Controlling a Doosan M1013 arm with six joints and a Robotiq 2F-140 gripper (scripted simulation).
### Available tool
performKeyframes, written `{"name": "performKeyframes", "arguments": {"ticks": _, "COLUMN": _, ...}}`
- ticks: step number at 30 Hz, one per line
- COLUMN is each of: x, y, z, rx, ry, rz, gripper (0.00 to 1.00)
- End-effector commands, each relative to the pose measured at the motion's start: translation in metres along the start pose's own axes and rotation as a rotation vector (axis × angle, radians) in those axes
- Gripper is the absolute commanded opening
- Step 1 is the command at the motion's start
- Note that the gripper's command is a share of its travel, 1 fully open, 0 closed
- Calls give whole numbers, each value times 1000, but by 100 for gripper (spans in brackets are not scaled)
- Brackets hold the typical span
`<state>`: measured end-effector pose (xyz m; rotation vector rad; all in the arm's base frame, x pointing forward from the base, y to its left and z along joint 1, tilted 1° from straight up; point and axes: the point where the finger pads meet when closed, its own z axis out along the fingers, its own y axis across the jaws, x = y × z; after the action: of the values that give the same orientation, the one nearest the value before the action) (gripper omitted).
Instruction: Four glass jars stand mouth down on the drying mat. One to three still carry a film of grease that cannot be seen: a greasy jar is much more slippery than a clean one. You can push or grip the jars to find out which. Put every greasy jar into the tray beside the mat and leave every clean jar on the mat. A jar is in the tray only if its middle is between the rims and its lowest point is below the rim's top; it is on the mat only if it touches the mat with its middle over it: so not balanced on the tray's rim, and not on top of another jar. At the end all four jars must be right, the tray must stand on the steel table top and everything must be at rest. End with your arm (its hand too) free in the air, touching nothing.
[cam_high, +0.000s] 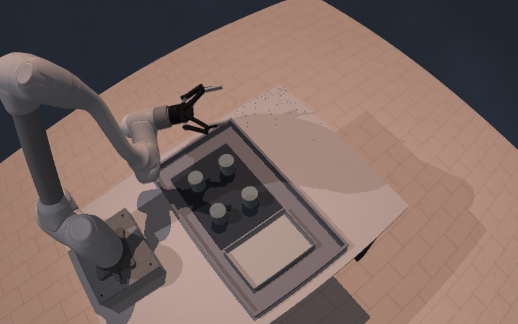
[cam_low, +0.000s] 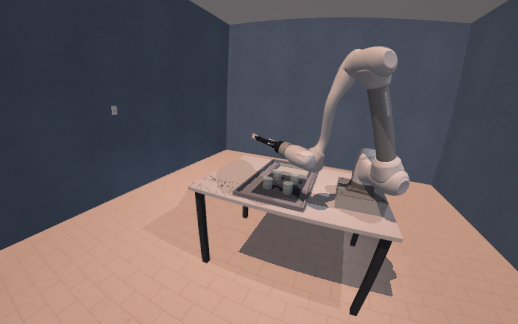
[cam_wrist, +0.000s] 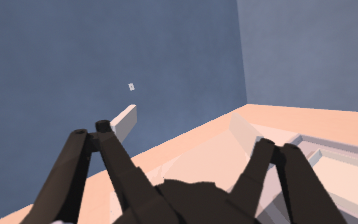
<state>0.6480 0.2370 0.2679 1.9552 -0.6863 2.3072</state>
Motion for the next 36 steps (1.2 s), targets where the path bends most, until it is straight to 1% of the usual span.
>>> {"name": "performKeyframes", "arguments": {"ticks": 1, "x": 0, "y": 0, "z": 0, "rx": 0, "ry": 0, "rz": 0, "gripper": 100}}
{"name": "performKeyframes", "arguments": {"ticks": 2, "x": -3, "y": 12, "z": -3, "rx": -115, "ry": -13, "rz": 96, "gripper": 100}}
{"name": "performKeyframes", "arguments": {"ticks": 9, "x": -3, "y": 12, "z": -3, "rx": -115, "ry": -13, "rz": 96, "gripper": 100}}
{"name": "performKeyframes", "arguments": {"ticks": 10, "x": -6, "y": 23, "z": -7, "rx": -228, "ry": -25, "rz": 191, "gripper": 100}}
{"name": "performKeyframes", "arguments": {"ticks": 19, "x": -6, "y": 23, "z": -7, "rx": -228, "ry": -25, "rz": 191, "gripper": 100}}
{"name": "performKeyframes", "arguments": {"ticks": 20, "x": -10, "y": 35, "z": -11, "rx": -343, "ry": -38, "rz": 286, "gripper": 100}}
{"name": "performKeyframes", "arguments": {"ticks": 27, "x": -10, "y": 35, "z": -11, "rx": -343, "ry": -38, "rz": 286, "gripper": 100}}
{"name": "performKeyframes", "arguments": {"ticks": 28, "x": -13, "y": 46, "z": -14, "rx": -457, "ry": -50, "rz": 381, "gripper": 100}}
{"name": "performKeyframes", "arguments": {"ticks": 36, "x": -13, "y": 46, "z": -14, "rx": -457, "ry": -50, "rz": 381, "gripper": 100}}
